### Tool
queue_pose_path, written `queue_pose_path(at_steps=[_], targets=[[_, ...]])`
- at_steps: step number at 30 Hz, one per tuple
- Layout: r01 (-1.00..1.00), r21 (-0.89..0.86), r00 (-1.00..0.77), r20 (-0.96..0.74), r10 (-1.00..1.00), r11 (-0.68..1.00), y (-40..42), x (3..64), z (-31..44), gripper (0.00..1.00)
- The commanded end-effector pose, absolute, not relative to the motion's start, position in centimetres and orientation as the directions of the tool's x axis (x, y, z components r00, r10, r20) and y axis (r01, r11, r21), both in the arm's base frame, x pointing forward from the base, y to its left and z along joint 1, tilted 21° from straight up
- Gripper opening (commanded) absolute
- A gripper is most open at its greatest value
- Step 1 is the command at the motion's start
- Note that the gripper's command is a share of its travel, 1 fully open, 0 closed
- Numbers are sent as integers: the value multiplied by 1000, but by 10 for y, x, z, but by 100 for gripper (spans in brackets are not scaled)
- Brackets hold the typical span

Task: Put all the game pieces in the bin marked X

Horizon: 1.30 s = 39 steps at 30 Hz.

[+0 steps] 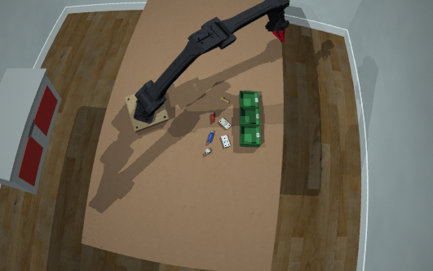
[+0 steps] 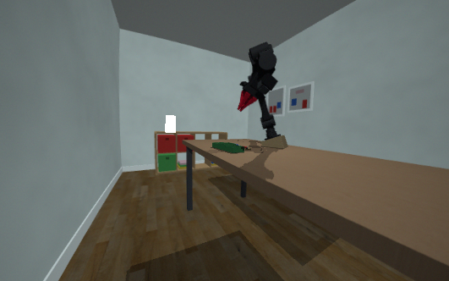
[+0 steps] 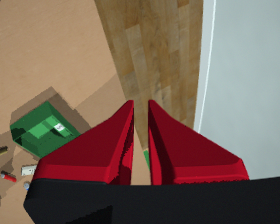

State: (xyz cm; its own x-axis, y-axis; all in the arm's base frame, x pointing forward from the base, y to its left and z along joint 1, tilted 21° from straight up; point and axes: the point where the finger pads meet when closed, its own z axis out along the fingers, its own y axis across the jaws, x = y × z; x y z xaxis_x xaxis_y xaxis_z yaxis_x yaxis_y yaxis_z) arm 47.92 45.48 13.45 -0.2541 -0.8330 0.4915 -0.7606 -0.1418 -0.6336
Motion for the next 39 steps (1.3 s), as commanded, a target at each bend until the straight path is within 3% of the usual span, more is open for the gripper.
queue_pose_path(at_steps=[1,3,8,15,24,26,34,39], targets=[[-745,-665,-319,423,-849,-52,442,479,163,8],[-732,-681,-361,347,-865,32,434,482,174,8],[-712,-700,-367,309,-877,51,431,492,209,8],[-706,-672,-489,232,-841,225,373,477,208,8],[-723,-660,-472,258,-843,202,373,463,187,8],[-673,-657,-568,165,-807,339,340,468,216,8],[-651,-648,-605,129,-786,395,314,461,225,8],[-594,-612,-690,55,-721,522,277,446,234,8]])
